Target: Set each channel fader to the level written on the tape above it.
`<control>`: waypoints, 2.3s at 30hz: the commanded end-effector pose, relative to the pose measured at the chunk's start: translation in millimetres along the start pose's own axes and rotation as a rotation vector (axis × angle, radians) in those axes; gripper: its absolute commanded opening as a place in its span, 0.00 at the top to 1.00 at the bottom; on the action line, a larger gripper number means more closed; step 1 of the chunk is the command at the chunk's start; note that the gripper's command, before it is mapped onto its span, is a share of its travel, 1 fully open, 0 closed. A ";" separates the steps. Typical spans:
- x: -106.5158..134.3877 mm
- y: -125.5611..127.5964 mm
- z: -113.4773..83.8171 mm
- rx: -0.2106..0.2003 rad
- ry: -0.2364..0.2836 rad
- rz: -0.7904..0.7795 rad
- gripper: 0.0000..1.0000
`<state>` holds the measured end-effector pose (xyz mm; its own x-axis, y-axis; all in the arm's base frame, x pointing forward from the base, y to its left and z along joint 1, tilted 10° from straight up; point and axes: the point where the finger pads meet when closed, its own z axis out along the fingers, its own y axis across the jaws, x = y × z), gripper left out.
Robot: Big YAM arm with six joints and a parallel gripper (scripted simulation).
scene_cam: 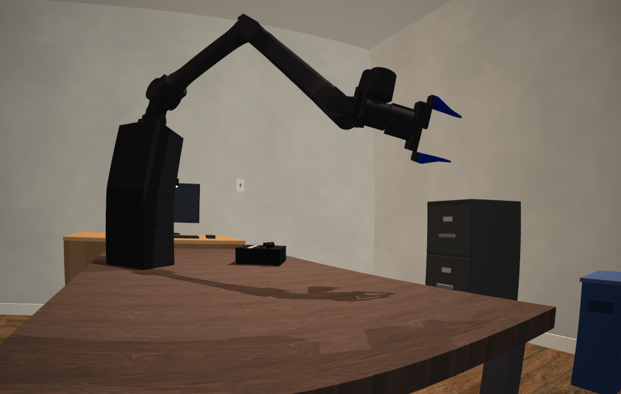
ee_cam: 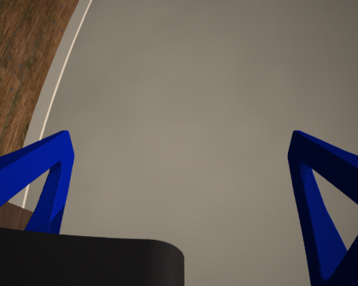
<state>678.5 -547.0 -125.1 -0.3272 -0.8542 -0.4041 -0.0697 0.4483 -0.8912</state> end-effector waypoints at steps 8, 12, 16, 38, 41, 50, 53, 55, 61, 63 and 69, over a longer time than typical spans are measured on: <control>-1.5 -11.8 0.7 0.014 -0.003 -0.007 0.00; -1.5 -11.8 0.7 0.014 -0.003 -0.007 0.00; -1.5 -11.8 0.7 0.014 -0.003 -0.007 0.00; -240.3 109.4 -10.2 -0.398 0.017 0.442 0.00; -296.7 161.3 -42.9 -0.550 0.084 0.557 0.00; -393.1 237.5 -131.1 -0.767 0.242 0.686 0.00; -432.4 278.5 -199.3 -0.882 0.373 0.734 0.00; -445.4 294.9 -232.8 -0.927 0.441 0.747 0.00; -467.6 328.8 -327.1 -1.015 0.627 0.752 0.00; -470.0 335.4 -352.1 -1.030 0.677 0.748 0.00; -470.4 347.5 -413.4 -1.053 0.802 0.727 0.00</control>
<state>415.0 119.3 -177.6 -0.9540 -0.2583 -0.1524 -0.2788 0.9511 0.1333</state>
